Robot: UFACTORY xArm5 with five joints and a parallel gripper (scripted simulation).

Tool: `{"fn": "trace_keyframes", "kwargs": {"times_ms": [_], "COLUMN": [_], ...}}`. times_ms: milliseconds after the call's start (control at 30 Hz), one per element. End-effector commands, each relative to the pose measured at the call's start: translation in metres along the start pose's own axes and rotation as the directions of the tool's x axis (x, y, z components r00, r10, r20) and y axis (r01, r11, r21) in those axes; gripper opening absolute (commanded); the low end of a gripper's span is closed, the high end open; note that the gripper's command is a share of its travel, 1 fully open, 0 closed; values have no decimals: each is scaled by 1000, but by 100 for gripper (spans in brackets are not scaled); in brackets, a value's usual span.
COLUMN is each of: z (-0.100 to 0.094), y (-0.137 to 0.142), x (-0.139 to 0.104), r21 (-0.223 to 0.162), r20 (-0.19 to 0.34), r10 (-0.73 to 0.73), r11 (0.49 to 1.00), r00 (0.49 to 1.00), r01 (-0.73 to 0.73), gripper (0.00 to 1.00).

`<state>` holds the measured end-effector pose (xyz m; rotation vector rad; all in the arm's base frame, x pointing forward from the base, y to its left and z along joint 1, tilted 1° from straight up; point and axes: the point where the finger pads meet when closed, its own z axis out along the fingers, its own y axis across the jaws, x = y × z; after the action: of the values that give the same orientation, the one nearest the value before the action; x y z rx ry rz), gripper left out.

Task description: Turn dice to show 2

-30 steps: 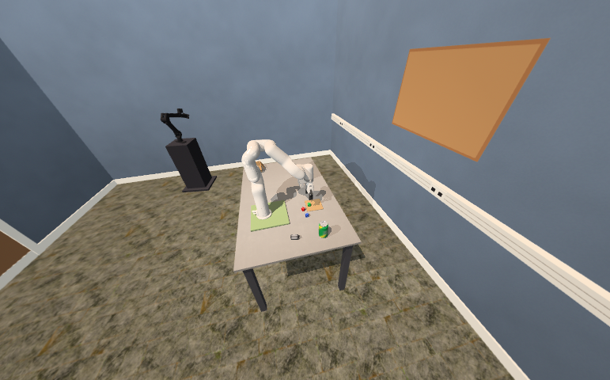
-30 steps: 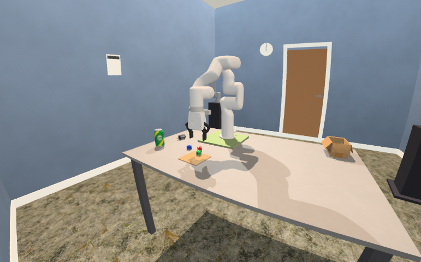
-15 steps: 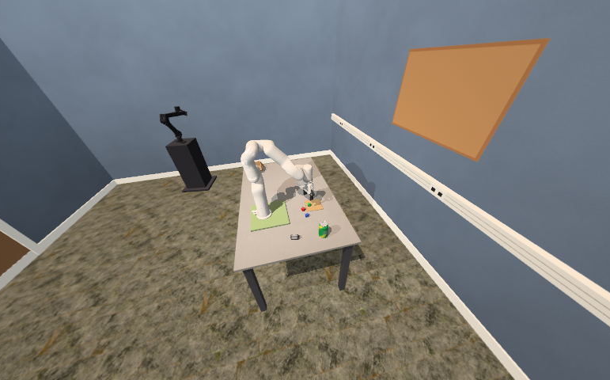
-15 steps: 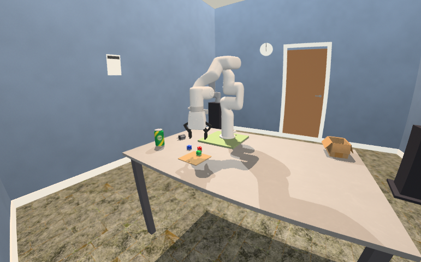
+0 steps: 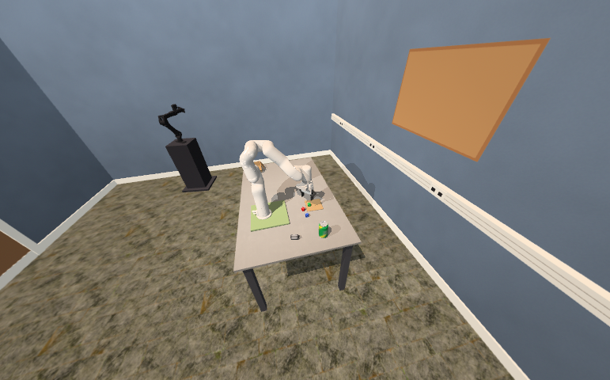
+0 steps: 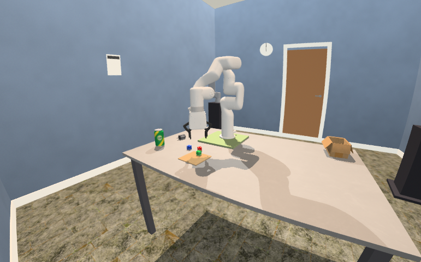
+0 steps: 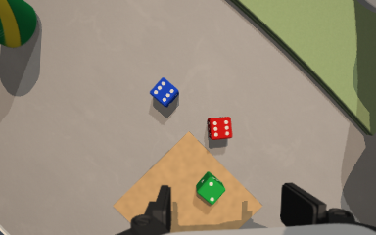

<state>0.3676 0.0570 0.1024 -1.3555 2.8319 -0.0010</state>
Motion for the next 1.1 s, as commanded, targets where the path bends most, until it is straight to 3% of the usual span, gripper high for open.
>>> {"fn": "trace_keyframes", "kwargs": {"times_ms": [0,167,200,433,667,733,800,1067], "z": [0,0,0,1,2,2,3,4], "y": [0,1,1,2,4,4,5,6], "x": [4,7,9,15,21,21,24,30], "r21": [4,5,5,5,5,5,5,5], "r20": [3,3,3,2,1,1,0,-1], "r10": [-169,-245,-320,-466,-632,-632,-705,-832], "r11": [986,970,947,885,775,775,709,554], "r00": [986,970,947,885,775,775,709,554], "r01": [169,245,320,466,632,632,705,832], "gripper": [100,100,100,100,100,100,100,100]}}
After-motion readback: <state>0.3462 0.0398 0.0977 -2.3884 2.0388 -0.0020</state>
